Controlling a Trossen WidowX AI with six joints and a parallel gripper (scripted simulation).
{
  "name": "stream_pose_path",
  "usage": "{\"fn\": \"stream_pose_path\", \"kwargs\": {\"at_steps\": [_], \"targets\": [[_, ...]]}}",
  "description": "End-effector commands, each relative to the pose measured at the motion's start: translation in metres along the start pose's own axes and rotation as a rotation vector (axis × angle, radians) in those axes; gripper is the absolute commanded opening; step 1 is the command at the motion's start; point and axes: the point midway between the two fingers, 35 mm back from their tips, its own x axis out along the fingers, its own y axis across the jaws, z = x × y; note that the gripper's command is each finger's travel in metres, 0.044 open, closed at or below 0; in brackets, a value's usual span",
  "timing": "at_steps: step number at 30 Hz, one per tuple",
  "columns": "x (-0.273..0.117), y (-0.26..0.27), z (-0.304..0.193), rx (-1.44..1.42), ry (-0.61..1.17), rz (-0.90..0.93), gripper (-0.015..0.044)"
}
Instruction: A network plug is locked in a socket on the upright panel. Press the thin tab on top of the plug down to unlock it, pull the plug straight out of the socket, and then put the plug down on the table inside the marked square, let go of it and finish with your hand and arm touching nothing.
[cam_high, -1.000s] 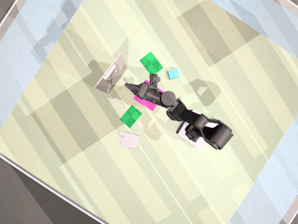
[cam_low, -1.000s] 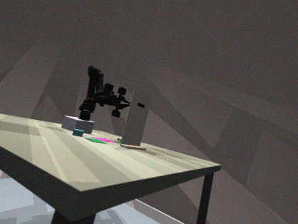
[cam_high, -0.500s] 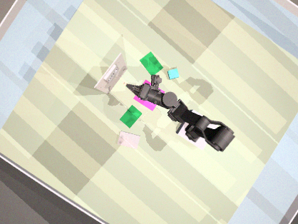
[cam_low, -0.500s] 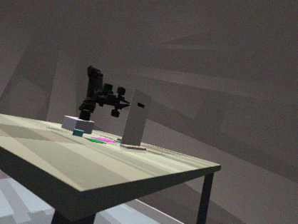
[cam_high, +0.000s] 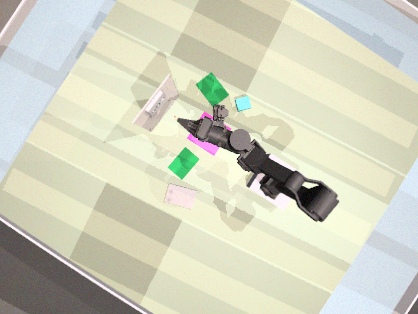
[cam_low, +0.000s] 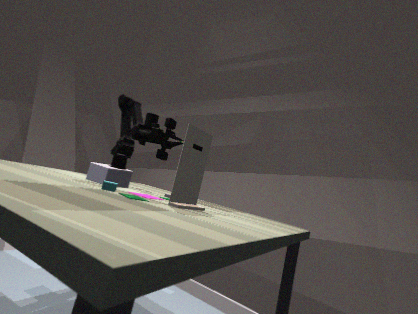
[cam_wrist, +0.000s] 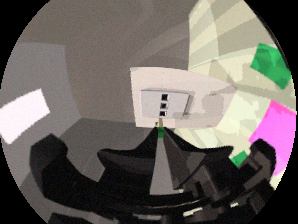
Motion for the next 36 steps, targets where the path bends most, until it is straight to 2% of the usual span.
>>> {"fn": "stream_pose_path", "kwargs": {"at_steps": [1,22,36], "targets": [[-0.002,0.01,0.0,0.001,-0.003,0.003,0.0],[-0.017,0.04,-0.005,0.008,-0.003,-0.005,0.0],[-0.022,-0.06,0.008,0.131,-0.139,-0.434,0.0]]}}
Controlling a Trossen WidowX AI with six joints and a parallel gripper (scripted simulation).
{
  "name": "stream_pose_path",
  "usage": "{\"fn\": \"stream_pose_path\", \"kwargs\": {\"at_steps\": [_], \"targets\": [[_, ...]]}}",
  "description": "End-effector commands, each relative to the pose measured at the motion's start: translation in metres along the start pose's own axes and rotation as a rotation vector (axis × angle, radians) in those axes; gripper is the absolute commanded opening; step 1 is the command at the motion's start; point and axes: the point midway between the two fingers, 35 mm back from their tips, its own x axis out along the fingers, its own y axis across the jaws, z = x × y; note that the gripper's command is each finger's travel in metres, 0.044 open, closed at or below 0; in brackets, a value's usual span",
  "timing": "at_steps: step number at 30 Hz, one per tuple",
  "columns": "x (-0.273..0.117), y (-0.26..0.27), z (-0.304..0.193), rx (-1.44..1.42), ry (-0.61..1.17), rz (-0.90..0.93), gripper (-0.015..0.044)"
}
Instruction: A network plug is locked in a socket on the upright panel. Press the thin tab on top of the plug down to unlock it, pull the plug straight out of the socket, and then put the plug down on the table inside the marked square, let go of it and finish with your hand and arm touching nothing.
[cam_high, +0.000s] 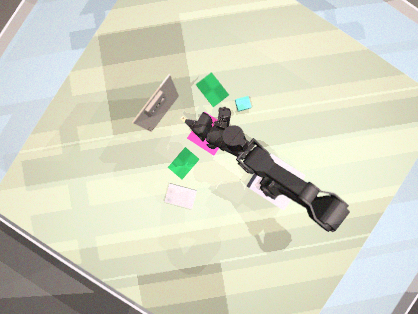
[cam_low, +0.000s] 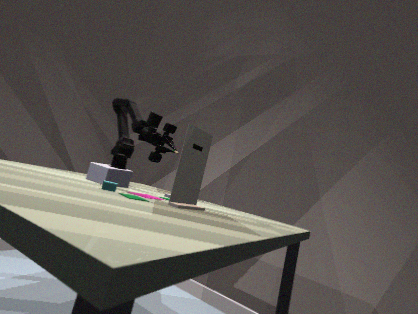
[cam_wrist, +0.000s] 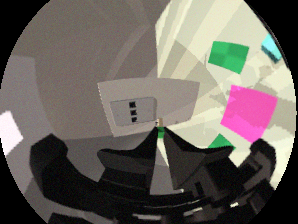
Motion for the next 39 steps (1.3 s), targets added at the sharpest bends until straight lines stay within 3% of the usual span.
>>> {"fn": "stream_pose_path", "kwargs": {"at_steps": [1,16,39], "targets": [[0.004,-0.031,0.006,0.035,-0.049,-0.141,0.0],[-0.016,-0.13,0.022,0.062,-0.211,-0.613,0.0],[-0.01,-0.144,0.023,0.061,-0.213,-0.619,0.0]]}}
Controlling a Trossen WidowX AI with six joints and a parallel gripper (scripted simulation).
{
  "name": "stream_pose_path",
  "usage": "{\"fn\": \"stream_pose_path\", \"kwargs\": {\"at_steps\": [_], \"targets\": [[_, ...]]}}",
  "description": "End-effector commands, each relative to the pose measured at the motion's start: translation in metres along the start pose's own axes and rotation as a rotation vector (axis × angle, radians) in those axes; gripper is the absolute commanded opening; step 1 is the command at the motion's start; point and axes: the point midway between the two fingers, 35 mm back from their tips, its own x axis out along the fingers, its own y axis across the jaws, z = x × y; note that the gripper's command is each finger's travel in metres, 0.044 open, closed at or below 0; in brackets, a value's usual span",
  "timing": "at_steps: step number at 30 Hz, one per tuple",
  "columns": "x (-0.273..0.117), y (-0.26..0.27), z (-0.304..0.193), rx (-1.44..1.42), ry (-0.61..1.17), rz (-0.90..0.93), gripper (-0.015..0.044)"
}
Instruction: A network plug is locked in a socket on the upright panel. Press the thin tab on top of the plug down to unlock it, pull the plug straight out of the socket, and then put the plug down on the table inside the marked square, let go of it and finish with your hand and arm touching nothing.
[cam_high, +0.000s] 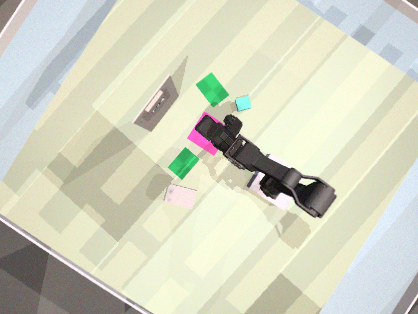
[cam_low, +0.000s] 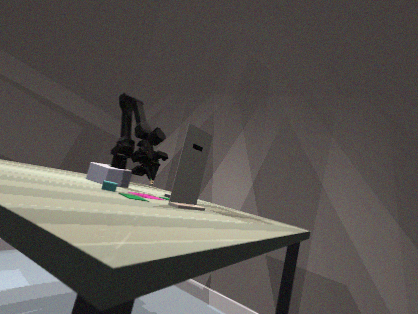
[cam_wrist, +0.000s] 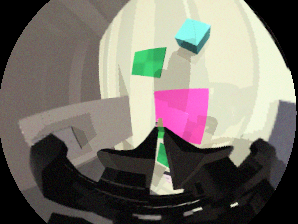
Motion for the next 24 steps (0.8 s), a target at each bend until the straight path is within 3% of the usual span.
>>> {"fn": "stream_pose_path", "kwargs": {"at_steps": [1,24], "targets": [[0.004,-0.004,0.0,0.004,-0.002,-0.003,0.0],[0.021,-0.015,0.0,0.004,-0.002,-0.004,0.0]]}}
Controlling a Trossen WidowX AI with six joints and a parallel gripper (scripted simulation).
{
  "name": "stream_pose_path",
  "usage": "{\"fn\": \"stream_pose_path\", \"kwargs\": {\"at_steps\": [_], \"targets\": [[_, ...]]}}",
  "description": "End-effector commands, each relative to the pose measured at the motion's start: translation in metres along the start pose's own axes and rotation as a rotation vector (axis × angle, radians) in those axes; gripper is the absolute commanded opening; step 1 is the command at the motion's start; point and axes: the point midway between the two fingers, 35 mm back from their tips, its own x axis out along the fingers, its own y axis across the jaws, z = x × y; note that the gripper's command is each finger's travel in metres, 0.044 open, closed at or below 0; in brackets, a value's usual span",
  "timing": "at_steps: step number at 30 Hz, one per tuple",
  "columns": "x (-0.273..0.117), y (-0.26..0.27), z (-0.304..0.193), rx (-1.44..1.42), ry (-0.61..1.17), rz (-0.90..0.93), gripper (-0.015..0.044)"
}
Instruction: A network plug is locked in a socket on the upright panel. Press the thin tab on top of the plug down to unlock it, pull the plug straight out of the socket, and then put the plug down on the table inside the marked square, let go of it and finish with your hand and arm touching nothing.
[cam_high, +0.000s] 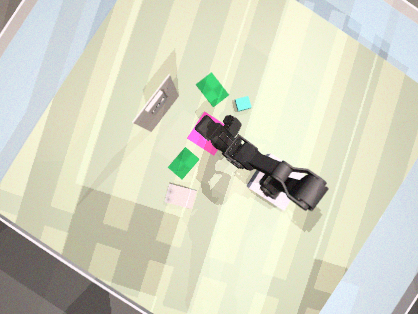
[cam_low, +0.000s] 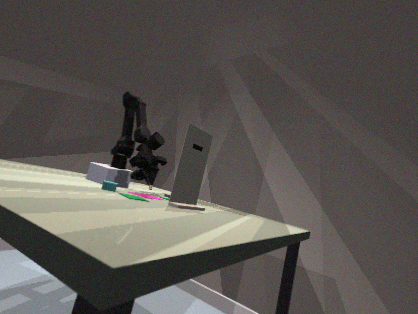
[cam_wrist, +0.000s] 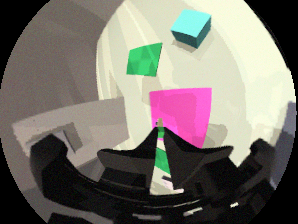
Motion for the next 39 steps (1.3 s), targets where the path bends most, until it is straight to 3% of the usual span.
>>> {"fn": "stream_pose_path", "kwargs": {"at_steps": [1,39], "targets": [[0.003,-0.004,0.0,-0.002,0.002,-0.003,0.0],[0.023,-0.022,0.0,-0.002,0.002,-0.004,0.0]]}}
